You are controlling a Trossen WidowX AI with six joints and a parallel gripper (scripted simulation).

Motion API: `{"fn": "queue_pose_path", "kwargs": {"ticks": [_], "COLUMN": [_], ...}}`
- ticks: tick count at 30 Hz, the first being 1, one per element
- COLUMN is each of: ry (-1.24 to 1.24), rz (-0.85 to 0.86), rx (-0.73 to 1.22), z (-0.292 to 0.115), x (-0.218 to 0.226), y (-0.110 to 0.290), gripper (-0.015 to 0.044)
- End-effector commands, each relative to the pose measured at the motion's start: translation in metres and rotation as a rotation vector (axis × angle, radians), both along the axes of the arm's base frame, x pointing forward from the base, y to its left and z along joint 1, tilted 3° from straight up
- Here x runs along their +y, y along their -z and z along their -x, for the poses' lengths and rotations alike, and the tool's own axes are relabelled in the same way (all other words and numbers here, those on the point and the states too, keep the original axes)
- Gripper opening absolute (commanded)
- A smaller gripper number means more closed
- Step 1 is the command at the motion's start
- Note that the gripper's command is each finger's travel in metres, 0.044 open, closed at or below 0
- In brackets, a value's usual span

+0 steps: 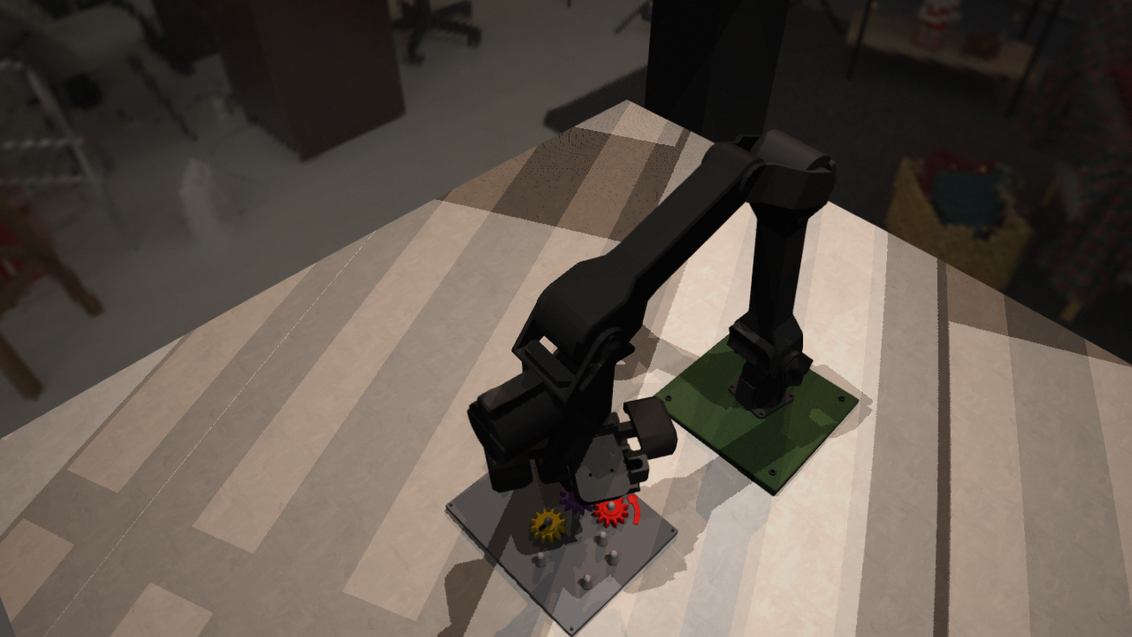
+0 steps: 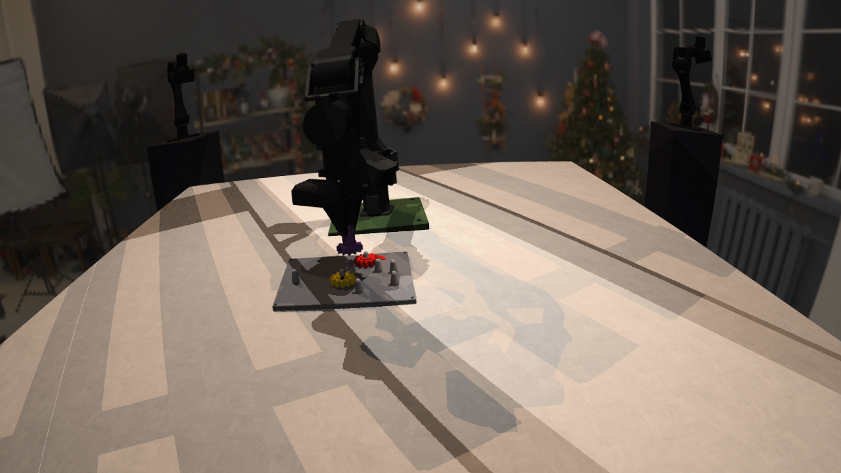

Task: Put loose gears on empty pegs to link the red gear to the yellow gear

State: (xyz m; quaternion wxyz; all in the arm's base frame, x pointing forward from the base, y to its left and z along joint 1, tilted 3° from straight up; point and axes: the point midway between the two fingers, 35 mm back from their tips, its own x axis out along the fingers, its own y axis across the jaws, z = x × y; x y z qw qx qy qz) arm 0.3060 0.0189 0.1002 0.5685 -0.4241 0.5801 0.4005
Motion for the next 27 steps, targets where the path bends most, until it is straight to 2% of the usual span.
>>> {"fn": "queue_pose_path", "kwargs": {"ticks": [1,21,27], "ry": [-0.018,0.417,0.4], "rz": [0.004,0.002,0.002], "rx": [0.005,-0.012,-0.012], "z": [0.001,0.001,0.001], "x": [-0.001,-0.002,-0.002], "y": [0.008,0.029,0.029], "gripper": [0.0,0.0,0.0]}}
